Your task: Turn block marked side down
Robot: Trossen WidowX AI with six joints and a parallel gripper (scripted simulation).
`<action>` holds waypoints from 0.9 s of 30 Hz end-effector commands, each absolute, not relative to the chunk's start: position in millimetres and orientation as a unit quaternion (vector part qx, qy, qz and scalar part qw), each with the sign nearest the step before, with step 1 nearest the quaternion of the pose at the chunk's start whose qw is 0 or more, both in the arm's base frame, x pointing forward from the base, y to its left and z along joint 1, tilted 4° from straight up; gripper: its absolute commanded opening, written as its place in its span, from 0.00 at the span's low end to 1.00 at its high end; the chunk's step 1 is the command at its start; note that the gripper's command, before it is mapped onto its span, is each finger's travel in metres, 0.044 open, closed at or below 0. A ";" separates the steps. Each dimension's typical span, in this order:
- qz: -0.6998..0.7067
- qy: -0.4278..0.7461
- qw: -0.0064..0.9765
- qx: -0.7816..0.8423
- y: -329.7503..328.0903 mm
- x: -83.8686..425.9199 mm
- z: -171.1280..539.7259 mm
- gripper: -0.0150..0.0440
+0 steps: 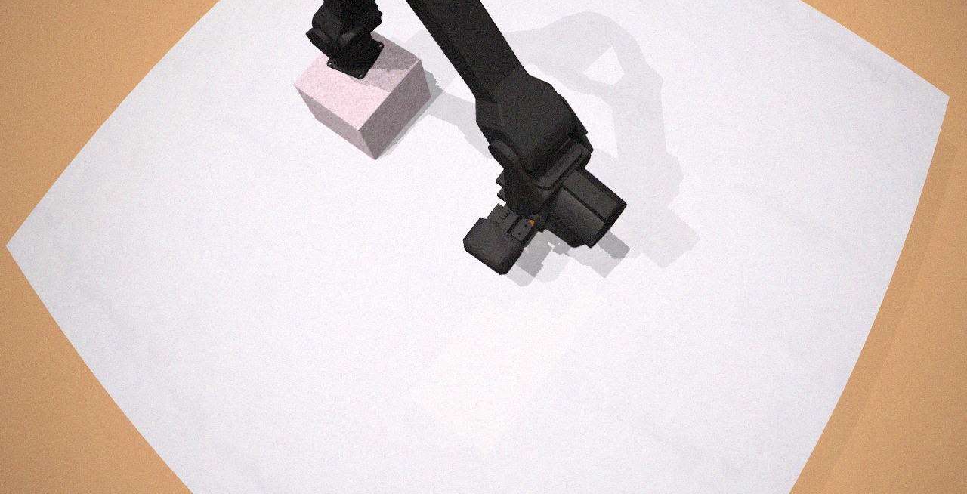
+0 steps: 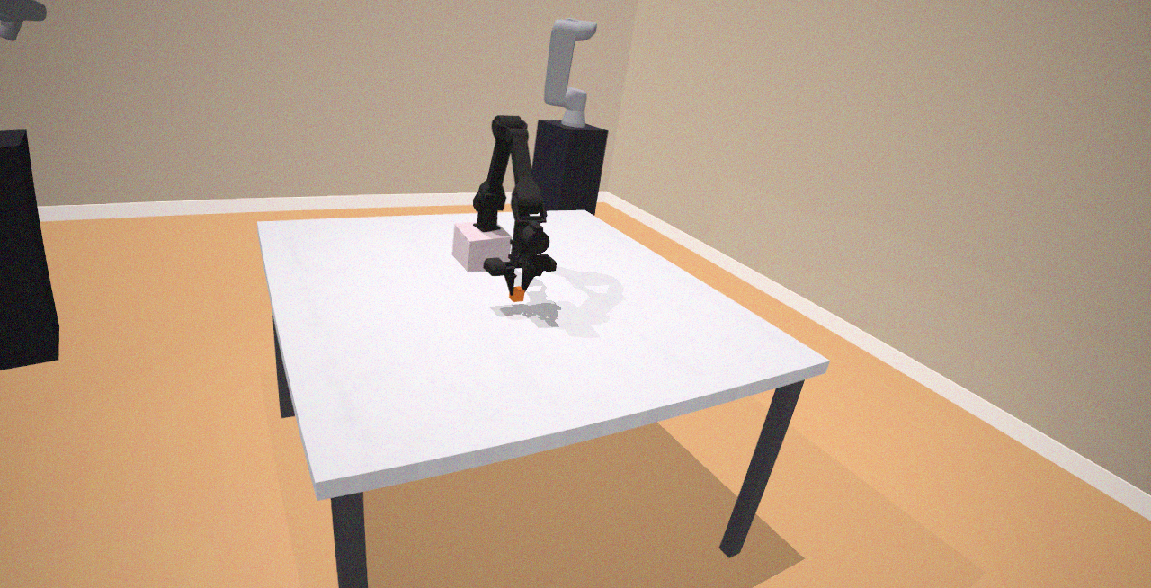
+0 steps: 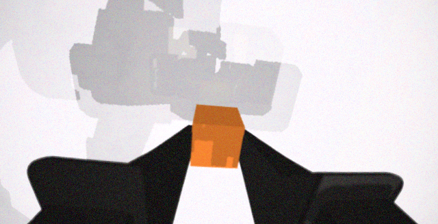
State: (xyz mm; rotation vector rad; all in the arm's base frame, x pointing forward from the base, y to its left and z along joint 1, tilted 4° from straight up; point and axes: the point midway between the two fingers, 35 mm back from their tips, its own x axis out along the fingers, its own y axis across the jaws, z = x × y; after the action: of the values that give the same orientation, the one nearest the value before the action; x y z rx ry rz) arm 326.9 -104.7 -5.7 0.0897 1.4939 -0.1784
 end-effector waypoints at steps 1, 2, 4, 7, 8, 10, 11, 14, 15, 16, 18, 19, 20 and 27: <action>-0.083 0.673 0.734 0.039 -105.2 328.9 1.6 0.25; -0.083 0.670 0.737 0.039 -105.3 329.2 1.0 0.25; -0.084 0.659 0.747 0.039 -105.6 329.9 -1.2 0.25; -0.084 0.640 0.763 0.038 -106.1 330.9 -4.4 0.25; -0.085 0.633 0.769 0.038 -106.2 331.1 -5.4 0.25; -0.085 0.620 0.779 0.037 -106.4 331.5 -7.1 0.25; -0.085 0.614 0.784 0.036 -106.5 331.6 -7.8 0.25; -0.086 0.594 0.799 0.034 -106.7 331.7 -9.7 0.25; -0.087 0.587 0.804 0.033 -106.8 331.6 -10.3 0.25; -0.087 0.581 0.809 0.032 -106.8 331.5 -10.7 0.25; -0.087 0.567 0.818 0.031 -106.8 331.2 -11.4 0.25; -0.087 0.560 0.823 0.030 -106.8 331.0 -11.7 0.25; -0.088 0.554 0.828 0.029 -106.8 330.7 -11.9 0.25; -0.089 0.504 0.859 0.023 -106.1 328.0 -11.3 0.25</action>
State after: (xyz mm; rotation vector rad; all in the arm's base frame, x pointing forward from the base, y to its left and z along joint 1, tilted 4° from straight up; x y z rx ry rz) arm 330.6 -106.4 -14.2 0.0592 1.1210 -0.1905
